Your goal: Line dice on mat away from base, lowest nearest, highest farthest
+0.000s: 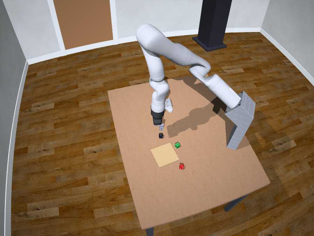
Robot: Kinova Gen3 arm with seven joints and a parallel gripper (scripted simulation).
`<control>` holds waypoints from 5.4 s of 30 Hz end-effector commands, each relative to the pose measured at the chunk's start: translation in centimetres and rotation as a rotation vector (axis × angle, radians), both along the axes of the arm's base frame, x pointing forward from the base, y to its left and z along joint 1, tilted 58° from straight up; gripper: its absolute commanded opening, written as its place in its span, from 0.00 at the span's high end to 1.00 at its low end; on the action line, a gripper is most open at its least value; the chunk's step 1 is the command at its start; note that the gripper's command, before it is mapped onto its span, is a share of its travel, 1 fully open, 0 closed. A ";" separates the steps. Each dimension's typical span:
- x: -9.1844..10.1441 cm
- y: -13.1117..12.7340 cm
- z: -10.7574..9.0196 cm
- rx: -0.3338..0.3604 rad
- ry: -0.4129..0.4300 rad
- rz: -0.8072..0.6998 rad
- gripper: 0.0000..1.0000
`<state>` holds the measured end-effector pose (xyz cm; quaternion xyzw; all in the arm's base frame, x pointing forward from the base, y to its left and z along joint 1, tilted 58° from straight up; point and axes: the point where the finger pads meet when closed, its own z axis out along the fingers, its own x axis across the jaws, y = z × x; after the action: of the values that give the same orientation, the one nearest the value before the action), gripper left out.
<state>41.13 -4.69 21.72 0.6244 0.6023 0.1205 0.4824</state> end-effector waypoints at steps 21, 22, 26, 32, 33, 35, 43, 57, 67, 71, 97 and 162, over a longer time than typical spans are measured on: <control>-0.9 -1.1 -0.1 0.056 -0.010 -0.034 0.00; -0.8 -1.2 -0.2 0.056 -0.010 -0.034 0.00; -0.3 -1.5 -0.5 0.054 -0.010 -0.034 0.00; 2.4 -3.1 -2.4 0.057 -0.008 -0.035 0.00; 2.5 -3.2 -2.6 0.058 -0.008 -0.035 0.00; 2.6 -3.3 -2.6 0.058 -0.008 -0.035 0.00; 2.6 -3.3 -2.6 0.058 -0.008 -0.035 0.21; 2.6 -3.3 -2.6 0.058 -0.008 -0.035 0.21; 2.6 -3.3 -2.6 0.058 -0.008 -0.035 0.21; 2.6 -3.3 -2.6 0.058 -0.008 -0.035 0.21; 3.7 -4.0 -3.5 0.057 -0.009 -0.035 0.21; 6.5 -5.7 -5.5 0.057 -0.009 -0.035 0.21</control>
<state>47.62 -10.45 16.25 0.6477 0.5854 0.1318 0.4694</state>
